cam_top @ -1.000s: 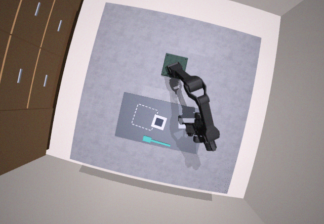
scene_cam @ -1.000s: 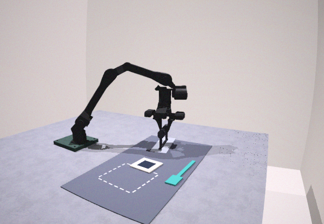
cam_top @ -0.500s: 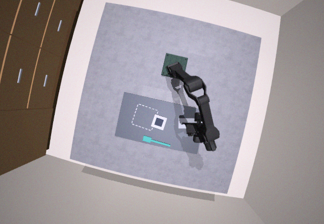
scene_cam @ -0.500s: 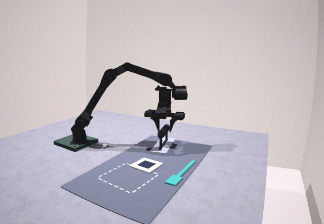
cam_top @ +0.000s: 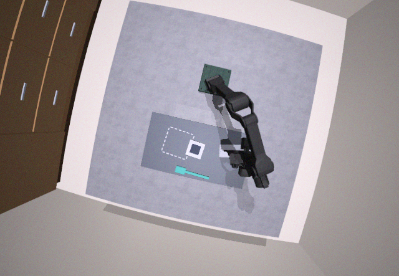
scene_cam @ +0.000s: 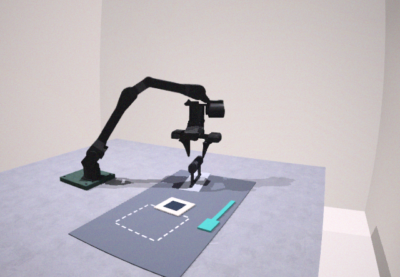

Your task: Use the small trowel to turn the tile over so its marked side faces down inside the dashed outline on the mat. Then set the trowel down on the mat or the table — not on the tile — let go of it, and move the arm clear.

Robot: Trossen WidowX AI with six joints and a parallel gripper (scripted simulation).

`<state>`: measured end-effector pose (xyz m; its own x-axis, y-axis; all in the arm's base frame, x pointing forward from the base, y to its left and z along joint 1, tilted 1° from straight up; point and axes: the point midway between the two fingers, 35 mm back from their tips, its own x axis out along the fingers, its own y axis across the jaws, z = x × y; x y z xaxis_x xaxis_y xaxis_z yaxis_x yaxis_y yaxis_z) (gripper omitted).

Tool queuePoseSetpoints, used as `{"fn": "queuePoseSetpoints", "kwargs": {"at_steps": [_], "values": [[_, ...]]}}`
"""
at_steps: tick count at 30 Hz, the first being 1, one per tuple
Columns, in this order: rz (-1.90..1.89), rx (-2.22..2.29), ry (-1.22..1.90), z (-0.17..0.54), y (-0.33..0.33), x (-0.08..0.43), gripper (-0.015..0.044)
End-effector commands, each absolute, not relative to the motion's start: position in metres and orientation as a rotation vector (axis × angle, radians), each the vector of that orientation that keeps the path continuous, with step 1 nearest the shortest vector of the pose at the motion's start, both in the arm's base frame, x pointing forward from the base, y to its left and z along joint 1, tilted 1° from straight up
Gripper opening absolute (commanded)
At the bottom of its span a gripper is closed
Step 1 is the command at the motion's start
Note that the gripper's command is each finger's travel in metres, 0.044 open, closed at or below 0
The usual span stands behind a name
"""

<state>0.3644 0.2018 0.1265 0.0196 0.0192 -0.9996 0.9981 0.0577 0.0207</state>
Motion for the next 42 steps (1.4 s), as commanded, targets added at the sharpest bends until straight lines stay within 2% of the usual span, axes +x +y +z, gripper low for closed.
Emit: {"fn": "queuePoseSetpoints", "kwargs": {"at_steps": [1, 40, 42], "values": [[-1.144, 1.201, 1.232, 0.139, 0.201, 0.363, 0.0270], [-1.095, 1.152, 1.260, 0.094, 0.196, 0.369, 0.0270], [-1.095, 1.152, 1.260, 0.094, 0.196, 0.369, 0.0217]]}}
